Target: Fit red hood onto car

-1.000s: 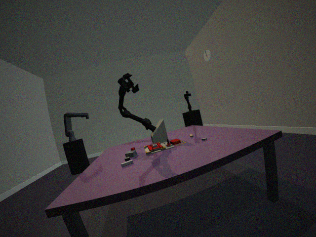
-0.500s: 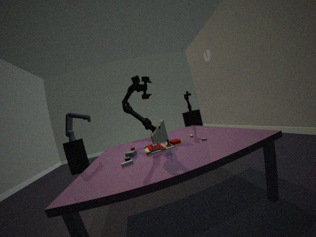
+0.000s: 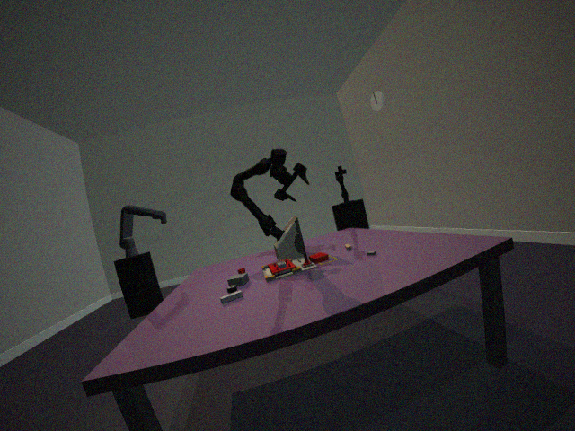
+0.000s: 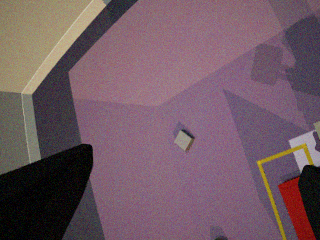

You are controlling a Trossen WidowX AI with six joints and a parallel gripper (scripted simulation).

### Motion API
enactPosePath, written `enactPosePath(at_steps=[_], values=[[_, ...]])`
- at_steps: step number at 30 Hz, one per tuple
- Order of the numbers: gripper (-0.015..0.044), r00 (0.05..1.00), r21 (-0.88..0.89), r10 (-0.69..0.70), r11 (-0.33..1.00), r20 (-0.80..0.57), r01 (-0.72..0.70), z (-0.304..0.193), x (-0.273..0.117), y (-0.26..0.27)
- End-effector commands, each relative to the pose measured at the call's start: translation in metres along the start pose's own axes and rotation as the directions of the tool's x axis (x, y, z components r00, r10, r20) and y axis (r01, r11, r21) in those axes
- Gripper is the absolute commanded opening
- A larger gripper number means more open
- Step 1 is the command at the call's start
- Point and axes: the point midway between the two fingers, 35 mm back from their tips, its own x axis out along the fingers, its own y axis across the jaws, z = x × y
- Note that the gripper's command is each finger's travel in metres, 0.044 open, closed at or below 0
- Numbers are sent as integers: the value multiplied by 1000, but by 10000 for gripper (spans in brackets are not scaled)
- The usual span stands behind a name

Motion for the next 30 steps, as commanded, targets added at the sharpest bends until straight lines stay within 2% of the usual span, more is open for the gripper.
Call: enactPosePath(at_steps=[1, 10, 20, 30], values=[[440, 994, -113, -101, 989, -44, 96, -21, 33, -16], [440, 929, -377, -338, 889, -151, 262, -74, 100, -62], [440, 763, -655, -597, 684, -247, 323, -138, 149, -137], [440, 749, -671, -612, 669, -252, 321, -143, 152, -143]])
